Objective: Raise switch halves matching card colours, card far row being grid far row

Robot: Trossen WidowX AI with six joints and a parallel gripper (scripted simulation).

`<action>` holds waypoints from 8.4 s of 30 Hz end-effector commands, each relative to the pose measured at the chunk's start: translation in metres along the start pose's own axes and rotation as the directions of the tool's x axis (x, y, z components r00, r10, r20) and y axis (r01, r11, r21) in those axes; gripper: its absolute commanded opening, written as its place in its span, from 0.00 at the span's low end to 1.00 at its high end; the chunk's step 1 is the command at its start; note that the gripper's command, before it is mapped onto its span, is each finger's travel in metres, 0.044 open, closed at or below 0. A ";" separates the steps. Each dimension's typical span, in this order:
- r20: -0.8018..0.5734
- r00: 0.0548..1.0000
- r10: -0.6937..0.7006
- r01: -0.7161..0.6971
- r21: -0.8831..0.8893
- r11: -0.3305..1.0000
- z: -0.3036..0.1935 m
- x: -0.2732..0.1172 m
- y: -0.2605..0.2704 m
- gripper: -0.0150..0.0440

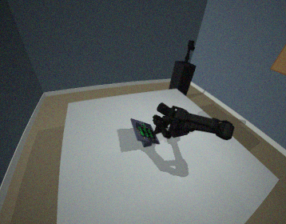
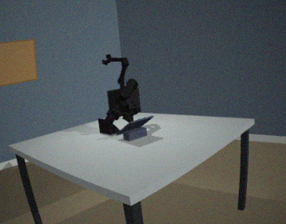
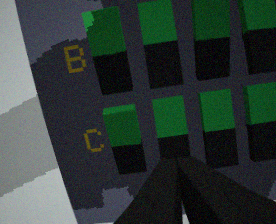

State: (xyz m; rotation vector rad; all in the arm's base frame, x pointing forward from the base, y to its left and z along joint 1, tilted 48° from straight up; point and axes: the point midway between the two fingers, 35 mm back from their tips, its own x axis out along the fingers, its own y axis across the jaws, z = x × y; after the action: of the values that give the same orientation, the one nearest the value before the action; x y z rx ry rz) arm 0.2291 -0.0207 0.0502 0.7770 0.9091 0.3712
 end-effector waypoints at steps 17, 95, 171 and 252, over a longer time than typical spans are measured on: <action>-0.001 1.000 -0.003 0.003 0.003 1.000 0.000 0.001 -0.001 0.25; -0.001 1.000 -0.004 0.004 0.003 1.000 0.000 -0.013 -0.022 0.25; 0.000 1.000 -0.004 0.004 0.002 1.000 0.000 0.006 -0.022 0.25; 0.000 1.000 -0.005 0.005 0.001 1.000 0.000 0.001 -0.043 0.25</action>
State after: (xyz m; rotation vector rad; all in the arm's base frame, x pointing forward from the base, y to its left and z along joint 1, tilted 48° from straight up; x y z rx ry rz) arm 0.2279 -0.0495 0.0177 0.7708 0.9130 0.3658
